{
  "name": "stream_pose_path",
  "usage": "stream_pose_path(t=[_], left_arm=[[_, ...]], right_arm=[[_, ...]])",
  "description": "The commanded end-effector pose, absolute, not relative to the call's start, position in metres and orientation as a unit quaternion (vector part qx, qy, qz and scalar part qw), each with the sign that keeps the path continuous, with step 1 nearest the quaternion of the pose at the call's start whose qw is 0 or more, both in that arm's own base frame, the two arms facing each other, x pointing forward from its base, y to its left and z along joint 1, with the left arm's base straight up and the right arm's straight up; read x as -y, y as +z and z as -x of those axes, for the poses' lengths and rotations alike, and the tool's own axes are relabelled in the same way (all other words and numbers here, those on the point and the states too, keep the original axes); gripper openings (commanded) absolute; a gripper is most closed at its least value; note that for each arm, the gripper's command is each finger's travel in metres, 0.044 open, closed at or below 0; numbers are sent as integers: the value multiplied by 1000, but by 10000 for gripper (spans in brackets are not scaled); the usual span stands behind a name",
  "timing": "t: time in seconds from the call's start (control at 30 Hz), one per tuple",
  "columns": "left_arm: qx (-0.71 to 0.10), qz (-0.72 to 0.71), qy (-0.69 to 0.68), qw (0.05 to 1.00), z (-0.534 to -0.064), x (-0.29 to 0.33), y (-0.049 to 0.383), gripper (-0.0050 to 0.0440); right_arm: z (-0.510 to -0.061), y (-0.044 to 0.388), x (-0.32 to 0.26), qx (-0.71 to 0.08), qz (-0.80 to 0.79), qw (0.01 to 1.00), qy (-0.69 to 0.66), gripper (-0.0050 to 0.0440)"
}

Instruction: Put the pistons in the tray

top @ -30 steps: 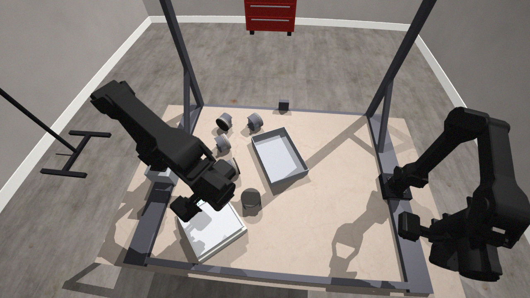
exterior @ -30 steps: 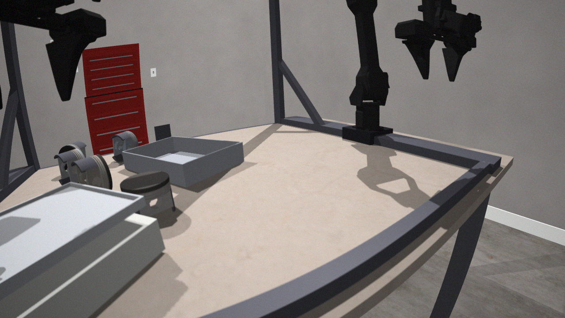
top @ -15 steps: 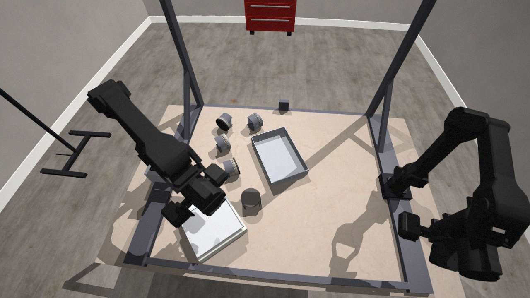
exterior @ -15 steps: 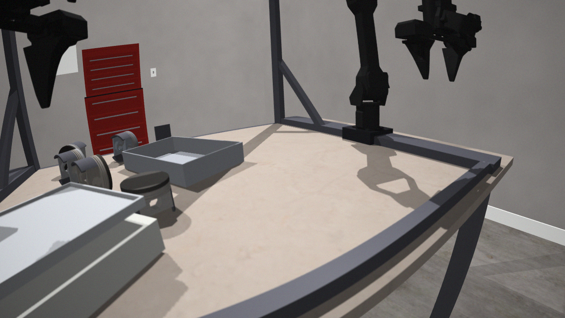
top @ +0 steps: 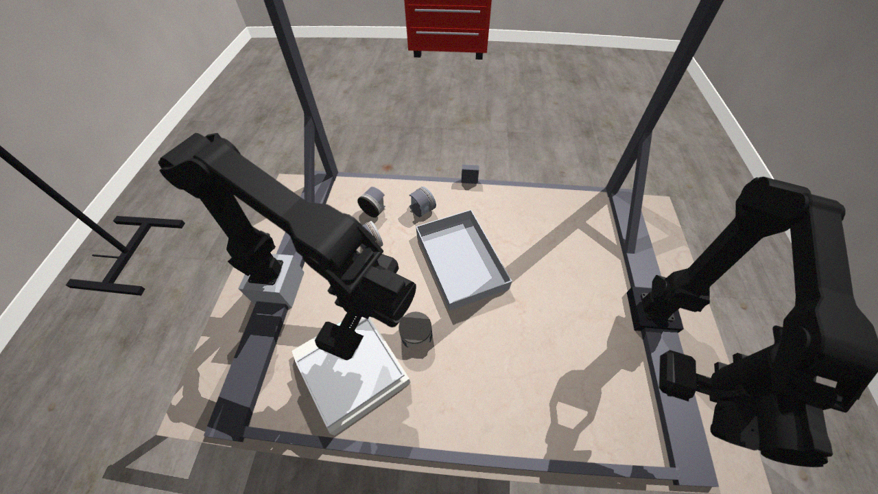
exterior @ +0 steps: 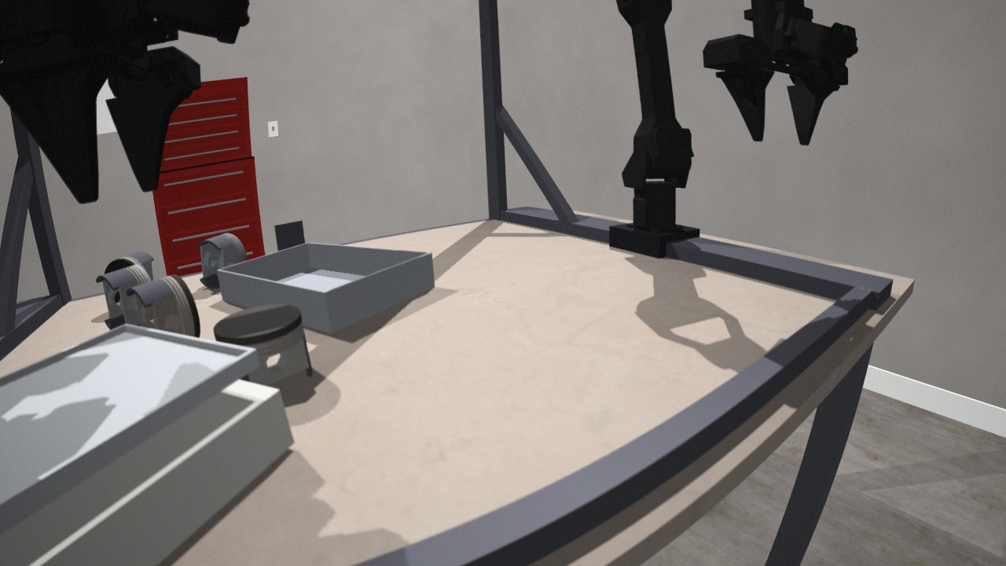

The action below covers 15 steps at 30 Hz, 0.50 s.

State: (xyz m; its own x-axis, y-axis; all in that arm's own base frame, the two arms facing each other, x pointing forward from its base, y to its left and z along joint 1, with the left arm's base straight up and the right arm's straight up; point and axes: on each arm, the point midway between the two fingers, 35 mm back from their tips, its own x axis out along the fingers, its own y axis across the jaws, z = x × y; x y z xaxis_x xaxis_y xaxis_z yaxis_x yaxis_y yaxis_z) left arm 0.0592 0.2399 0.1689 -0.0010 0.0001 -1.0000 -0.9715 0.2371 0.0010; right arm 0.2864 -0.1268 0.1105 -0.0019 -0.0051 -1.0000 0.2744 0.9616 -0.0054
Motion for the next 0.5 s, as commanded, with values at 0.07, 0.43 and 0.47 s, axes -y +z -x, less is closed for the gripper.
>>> stream_pose_path(t=[0.07, 0.43, 0.47], left_arm=[[-552, 432, 440, 561, -60, -244, 174, 400], [-552, 432, 440, 561, -60, -244, 174, 400], [-552, 432, 440, 561, -60, -244, 174, 400]], right_arm=[[-317, 115, 106, -692, -83, 711, -92, 392], [-341, 110, 82, -684, -83, 719, -91, 392], [-337, 115, 81, -670, -81, 732, -93, 392]])
